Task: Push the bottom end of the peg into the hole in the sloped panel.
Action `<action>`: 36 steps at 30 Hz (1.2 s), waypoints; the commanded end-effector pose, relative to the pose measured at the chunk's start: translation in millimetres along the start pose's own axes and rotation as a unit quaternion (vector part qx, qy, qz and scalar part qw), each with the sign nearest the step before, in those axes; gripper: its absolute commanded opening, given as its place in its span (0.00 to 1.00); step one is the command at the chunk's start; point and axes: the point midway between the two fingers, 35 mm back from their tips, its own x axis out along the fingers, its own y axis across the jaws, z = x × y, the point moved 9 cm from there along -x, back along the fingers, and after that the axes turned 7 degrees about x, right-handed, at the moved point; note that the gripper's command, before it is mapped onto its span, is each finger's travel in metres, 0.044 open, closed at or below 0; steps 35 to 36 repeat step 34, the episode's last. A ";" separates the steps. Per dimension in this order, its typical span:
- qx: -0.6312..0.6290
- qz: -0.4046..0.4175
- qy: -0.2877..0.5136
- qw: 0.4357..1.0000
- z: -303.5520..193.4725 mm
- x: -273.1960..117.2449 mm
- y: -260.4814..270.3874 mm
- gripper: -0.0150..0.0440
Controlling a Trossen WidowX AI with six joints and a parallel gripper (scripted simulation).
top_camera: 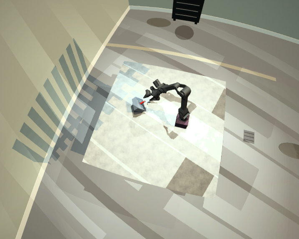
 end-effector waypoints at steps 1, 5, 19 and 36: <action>-0.002 0.003 0.000 1.000 -0.1 -7.2 0.8 1.00; -0.002 0.003 0.000 1.000 0.3 -14.3 0.1 1.00; -0.001 0.003 -0.001 1.000 1.5 -35.0 -2.5 1.00; -0.001 0.003 -0.001 1.000 1.7 -42.7 -3.2 1.00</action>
